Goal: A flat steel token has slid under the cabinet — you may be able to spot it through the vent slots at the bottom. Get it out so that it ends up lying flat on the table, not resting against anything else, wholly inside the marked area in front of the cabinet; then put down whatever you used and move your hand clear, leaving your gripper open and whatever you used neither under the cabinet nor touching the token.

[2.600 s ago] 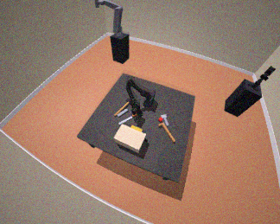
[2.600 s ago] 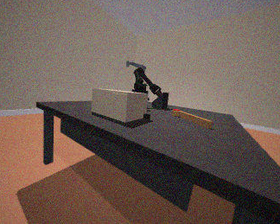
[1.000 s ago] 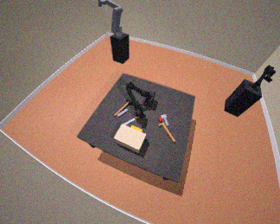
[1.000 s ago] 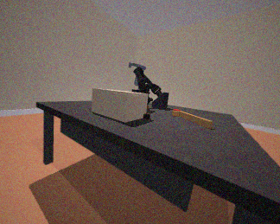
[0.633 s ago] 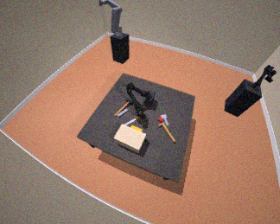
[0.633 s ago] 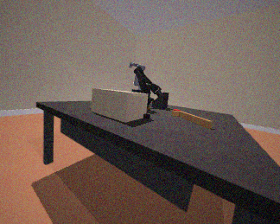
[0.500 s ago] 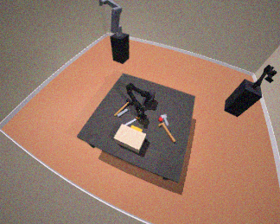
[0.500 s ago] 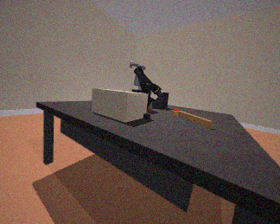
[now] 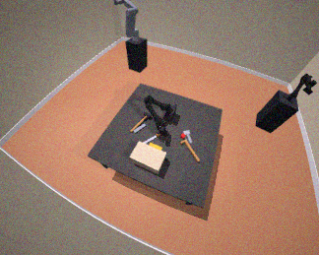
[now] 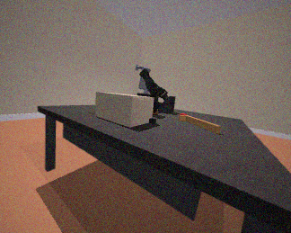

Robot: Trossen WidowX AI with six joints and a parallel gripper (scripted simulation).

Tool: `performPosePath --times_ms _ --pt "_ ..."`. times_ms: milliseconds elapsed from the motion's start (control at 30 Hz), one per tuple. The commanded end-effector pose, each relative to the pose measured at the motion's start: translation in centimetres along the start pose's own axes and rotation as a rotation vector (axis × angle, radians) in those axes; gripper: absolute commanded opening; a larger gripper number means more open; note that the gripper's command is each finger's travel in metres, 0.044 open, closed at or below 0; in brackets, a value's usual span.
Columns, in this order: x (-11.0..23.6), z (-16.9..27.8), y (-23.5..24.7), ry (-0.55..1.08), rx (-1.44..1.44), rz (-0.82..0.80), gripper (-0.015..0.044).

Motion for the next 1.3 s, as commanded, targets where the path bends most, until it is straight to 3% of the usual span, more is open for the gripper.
performPosePath --times_ms 0,1267 --pt "0.1 0.0 0.6 -0.004 0.002 -0.001 0.0" --pt "0.1 2.1 4.1 -0.003 0.002 -0.004 0.0"
Point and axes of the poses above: the point midway between the two fingers, 35 mm back from their tips, its own x axis back along the fingers, its own y axis across the jaws, z = x × y, the point moved 1 cm from there along x, back along the fingers, and after that the axes turned 9 degrees about x, right-handed, at the moved point
